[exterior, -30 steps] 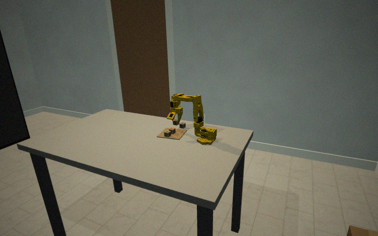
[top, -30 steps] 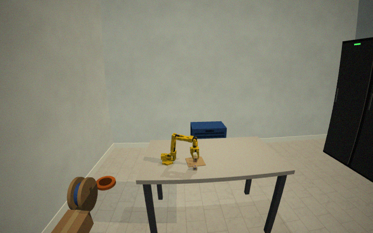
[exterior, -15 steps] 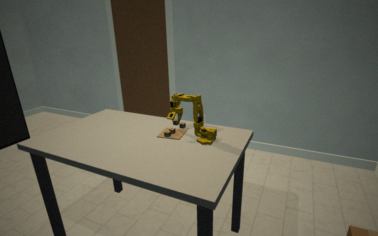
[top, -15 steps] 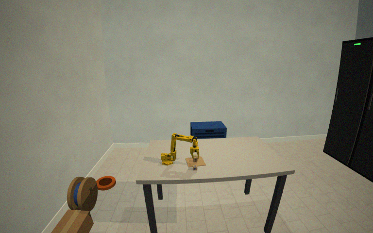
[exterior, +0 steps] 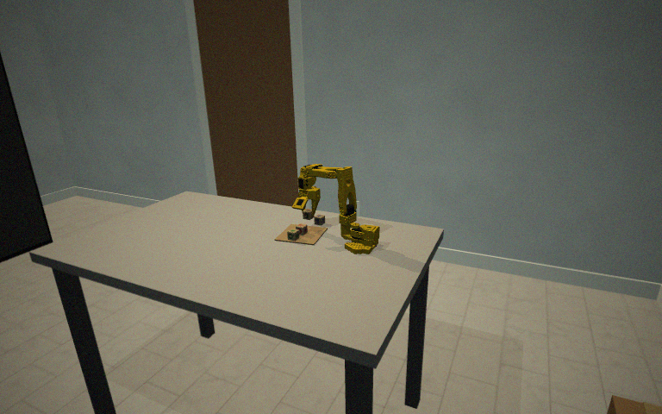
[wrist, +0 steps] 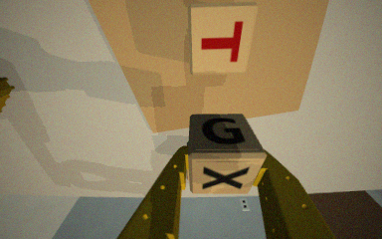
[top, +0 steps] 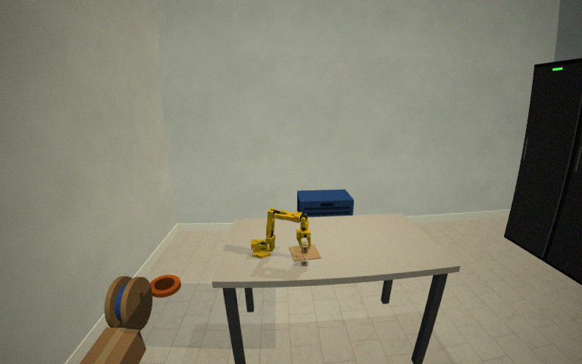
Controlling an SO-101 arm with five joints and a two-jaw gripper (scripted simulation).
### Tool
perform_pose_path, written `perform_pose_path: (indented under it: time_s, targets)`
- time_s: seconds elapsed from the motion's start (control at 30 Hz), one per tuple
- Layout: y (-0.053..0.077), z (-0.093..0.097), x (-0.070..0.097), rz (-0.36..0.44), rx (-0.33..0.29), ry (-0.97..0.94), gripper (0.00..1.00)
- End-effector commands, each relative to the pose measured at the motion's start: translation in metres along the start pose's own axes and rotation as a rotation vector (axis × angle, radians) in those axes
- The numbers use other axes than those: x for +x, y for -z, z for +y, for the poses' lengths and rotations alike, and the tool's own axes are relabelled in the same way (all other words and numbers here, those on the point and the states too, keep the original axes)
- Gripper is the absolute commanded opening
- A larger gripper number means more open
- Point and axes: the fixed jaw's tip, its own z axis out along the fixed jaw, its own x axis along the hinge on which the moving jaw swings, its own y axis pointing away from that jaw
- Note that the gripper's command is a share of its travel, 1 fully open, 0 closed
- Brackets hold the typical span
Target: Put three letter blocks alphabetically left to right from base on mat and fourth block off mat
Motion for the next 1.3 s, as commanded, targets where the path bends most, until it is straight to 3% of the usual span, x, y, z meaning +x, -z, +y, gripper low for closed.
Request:
perform_pose_path:
  time_s: [0.0, 1.27]
  targets:
    - [0.02, -0.012, 0.004, 0.03, 0.124, 0.0, 0.0]
    - [0.005, -0.013, 0.004, 0.03, 0.124, 0.0, 0.0]
